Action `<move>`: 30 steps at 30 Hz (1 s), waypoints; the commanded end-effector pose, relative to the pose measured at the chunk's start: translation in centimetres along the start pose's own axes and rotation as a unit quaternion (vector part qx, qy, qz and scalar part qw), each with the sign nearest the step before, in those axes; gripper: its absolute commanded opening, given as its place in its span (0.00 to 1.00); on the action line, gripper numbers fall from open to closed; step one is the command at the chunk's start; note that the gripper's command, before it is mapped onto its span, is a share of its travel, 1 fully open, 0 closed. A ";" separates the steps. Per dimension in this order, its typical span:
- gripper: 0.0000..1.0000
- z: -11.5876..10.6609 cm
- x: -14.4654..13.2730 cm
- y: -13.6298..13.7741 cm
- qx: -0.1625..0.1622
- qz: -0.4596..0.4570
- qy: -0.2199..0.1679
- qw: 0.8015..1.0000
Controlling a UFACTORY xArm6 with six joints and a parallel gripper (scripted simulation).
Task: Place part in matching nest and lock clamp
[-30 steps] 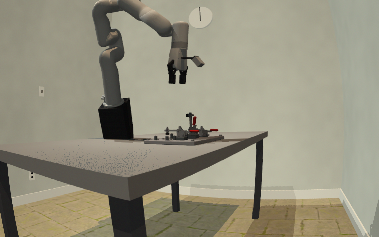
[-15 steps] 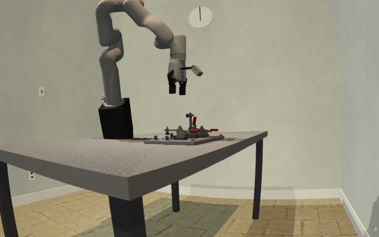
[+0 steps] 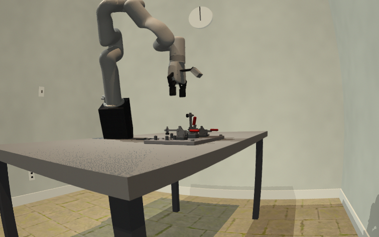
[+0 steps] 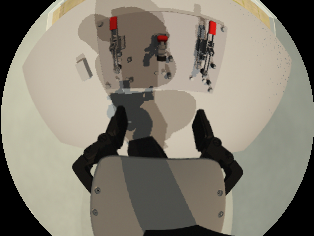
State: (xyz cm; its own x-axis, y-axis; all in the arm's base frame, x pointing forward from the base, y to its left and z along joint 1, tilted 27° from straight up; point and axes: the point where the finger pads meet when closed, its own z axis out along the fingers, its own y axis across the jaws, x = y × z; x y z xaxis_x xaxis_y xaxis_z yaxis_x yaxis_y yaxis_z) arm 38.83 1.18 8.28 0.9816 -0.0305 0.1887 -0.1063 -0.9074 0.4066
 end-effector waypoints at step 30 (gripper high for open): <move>0.00 -0.1 0.1 0.0 0.000 0.000 0.002 1.000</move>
State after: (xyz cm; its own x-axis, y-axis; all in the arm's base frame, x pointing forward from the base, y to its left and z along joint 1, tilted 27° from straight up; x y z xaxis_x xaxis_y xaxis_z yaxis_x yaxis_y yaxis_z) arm 38.81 1.19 8.26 0.9816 -0.0302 0.1884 -0.1060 -0.9073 0.4069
